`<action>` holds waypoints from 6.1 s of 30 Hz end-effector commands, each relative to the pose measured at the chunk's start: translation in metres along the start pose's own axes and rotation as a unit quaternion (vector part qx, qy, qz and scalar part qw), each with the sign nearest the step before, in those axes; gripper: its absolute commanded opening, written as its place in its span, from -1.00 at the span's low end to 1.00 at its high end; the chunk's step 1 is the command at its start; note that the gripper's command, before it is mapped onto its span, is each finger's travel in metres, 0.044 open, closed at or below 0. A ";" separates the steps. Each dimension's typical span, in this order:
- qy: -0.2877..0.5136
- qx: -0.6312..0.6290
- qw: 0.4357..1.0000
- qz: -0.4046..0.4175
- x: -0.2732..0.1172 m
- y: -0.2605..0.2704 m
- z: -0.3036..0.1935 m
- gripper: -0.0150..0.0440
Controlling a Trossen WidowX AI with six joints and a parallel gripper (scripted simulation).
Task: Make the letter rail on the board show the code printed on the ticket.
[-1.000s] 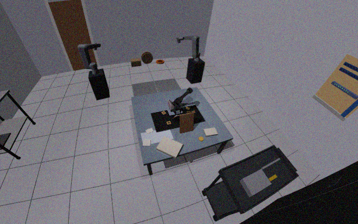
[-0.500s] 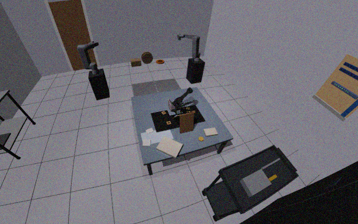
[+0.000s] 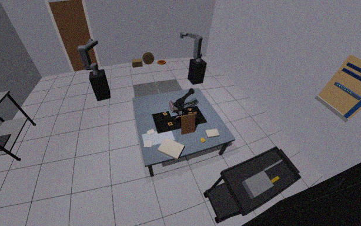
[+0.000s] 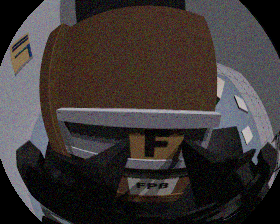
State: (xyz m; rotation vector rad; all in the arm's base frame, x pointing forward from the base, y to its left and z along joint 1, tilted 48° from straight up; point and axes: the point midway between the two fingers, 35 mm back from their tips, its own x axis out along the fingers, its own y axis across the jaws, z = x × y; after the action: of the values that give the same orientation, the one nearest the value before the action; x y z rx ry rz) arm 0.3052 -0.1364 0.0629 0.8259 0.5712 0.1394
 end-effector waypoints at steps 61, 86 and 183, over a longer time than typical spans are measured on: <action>0.001 0.005 1.000 -0.001 0.000 0.036 0.000 -0.49; 0.001 0.005 1.000 -0.001 0.000 0.051 0.000 -0.49; 0.002 0.006 1.000 -0.002 -0.038 0.076 0.001 0.51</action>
State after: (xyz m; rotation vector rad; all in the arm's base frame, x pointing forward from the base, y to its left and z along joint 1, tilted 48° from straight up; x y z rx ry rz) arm 0.2831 -0.0986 0.1334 0.8422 0.5783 0.1289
